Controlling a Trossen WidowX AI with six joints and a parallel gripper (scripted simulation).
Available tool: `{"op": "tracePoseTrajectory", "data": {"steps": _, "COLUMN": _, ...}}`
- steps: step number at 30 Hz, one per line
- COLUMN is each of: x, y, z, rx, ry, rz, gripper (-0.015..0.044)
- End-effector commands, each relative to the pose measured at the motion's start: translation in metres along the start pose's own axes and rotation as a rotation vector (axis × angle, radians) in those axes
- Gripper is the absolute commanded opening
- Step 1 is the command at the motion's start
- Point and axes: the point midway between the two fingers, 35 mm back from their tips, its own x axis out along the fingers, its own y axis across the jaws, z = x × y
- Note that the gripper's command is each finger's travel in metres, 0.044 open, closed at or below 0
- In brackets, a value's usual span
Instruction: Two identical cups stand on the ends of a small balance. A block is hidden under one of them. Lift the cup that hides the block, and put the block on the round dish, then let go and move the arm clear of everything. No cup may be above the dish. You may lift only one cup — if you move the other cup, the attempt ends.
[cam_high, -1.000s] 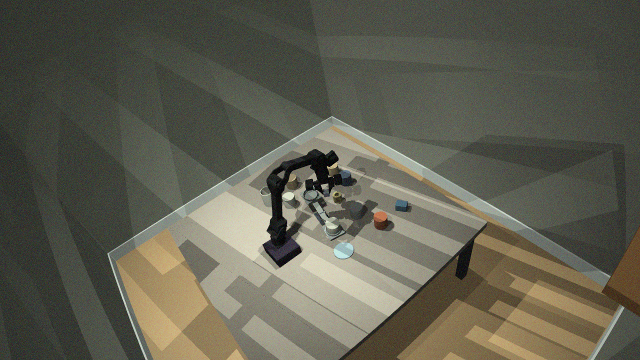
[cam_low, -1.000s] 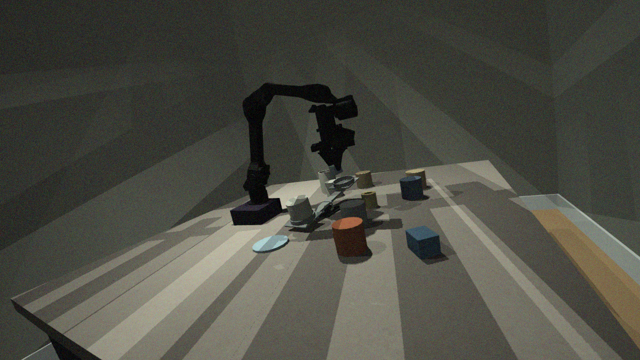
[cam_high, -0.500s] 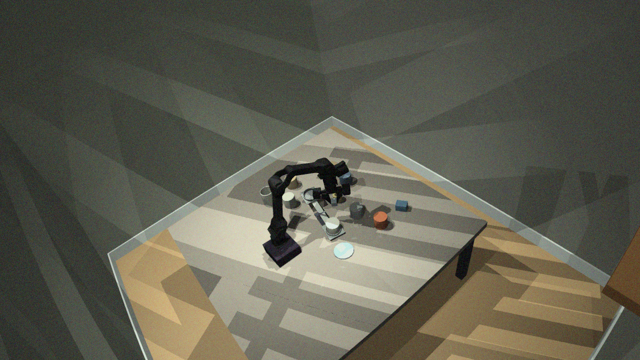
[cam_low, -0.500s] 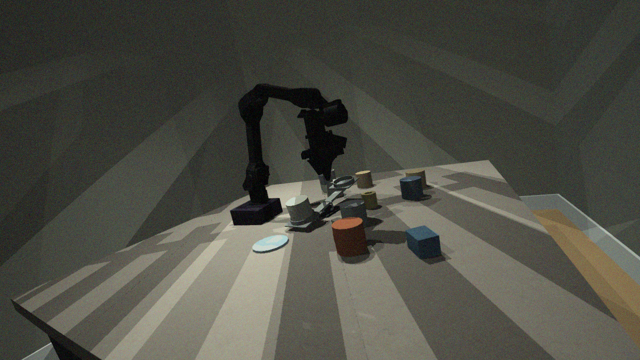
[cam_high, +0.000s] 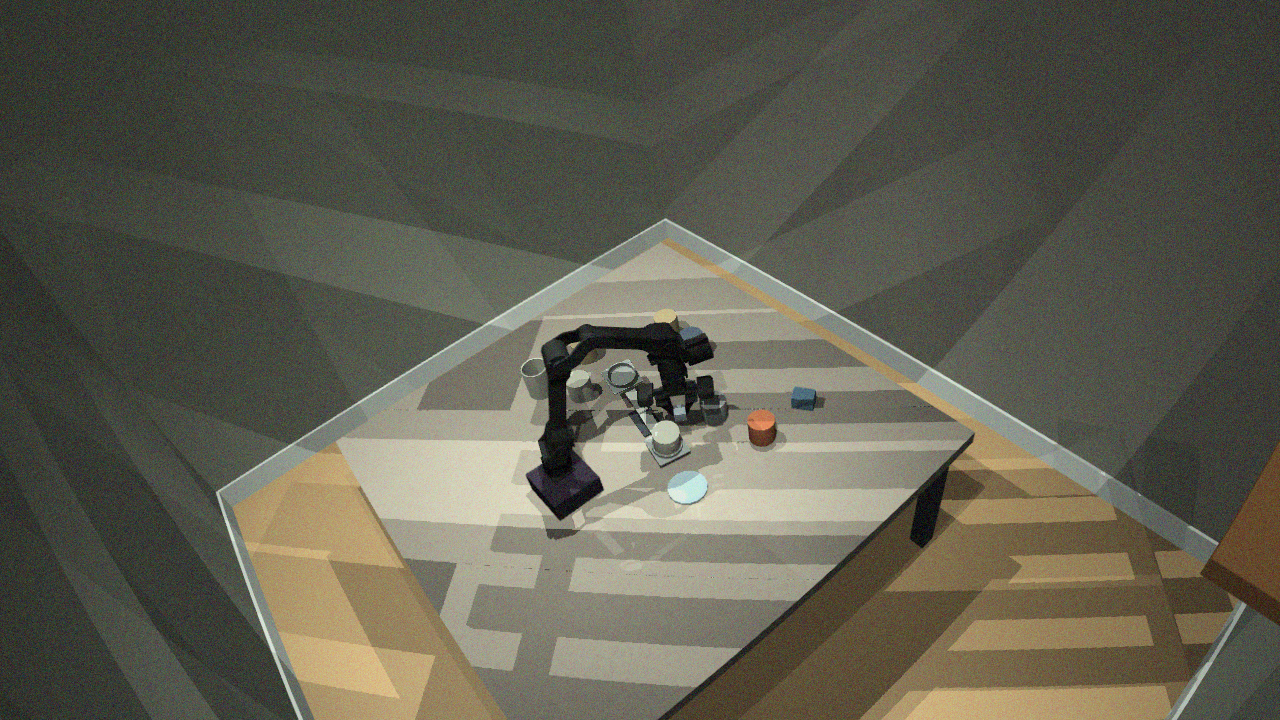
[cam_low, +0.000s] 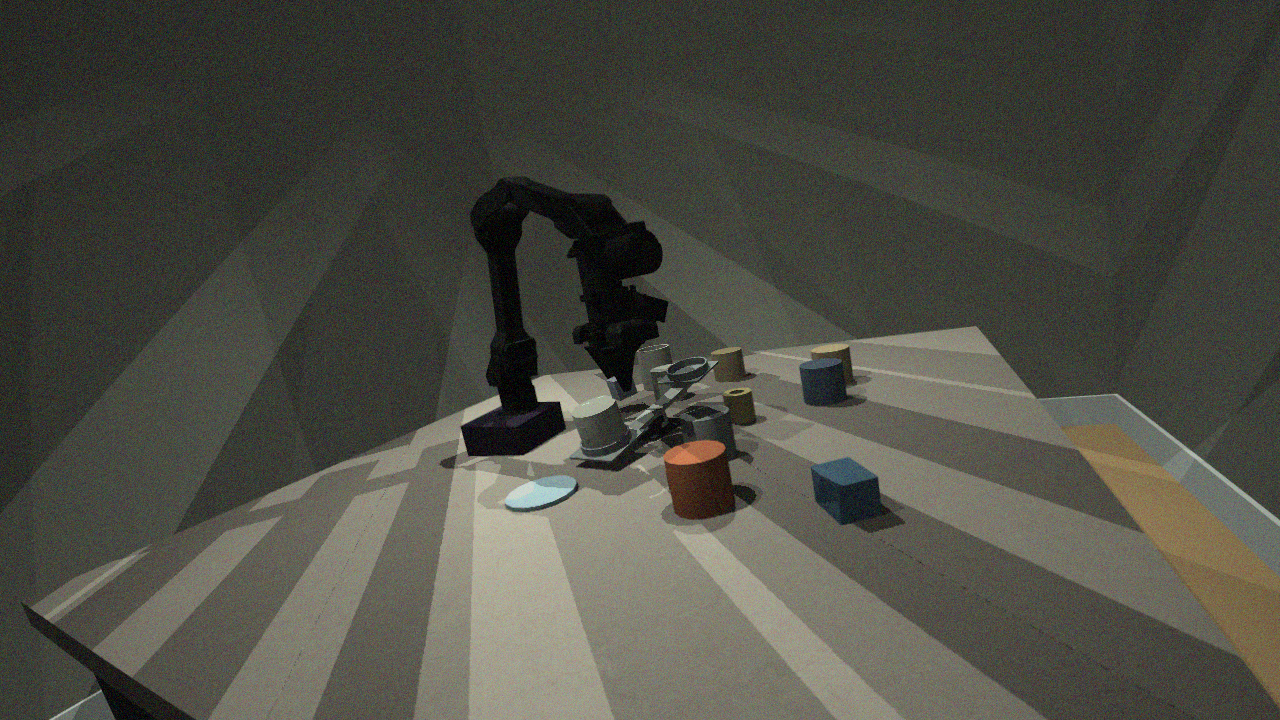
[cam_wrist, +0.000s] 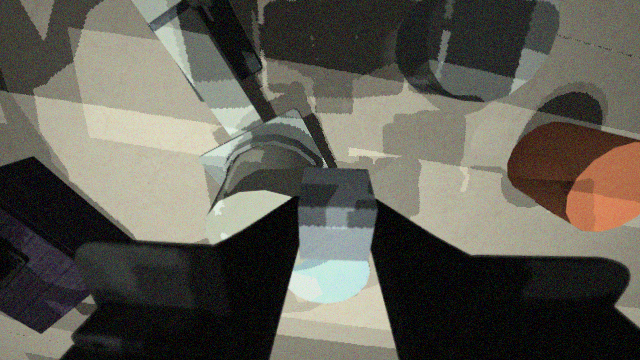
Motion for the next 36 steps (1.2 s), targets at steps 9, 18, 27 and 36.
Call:
{"op": "tracePoseTrajectory", "data": {"steps": 9, "x": 0.015, "y": -0.007, "z": -0.051, "rx": -0.015, "ry": -0.003, "rz": 0.009, "gripper": 0.0000}}
{"op": "tracePoseTrajectory", "data": {"steps": 18, "x": 0.025, "y": -0.008, "z": -0.092, "rx": -0.027, "ry": -0.002, "rz": 0.012, "gripper": 0.0000}}
{"op": "tracePoseTrajectory", "data": {"steps": 27, "x": 0.034, "y": -0.003, "z": -0.131, "rx": -0.034, "ry": -0.003, "rz": 0.012, "gripper": 0.0000}}
{"op": "tracePoseTrajectory", "data": {"steps": 36, "x": 0.042, "y": 0.001, "z": -0.152, "rx": -0.043, "ry": -0.002, "rz": 0.012, "gripper": 0.0000}}
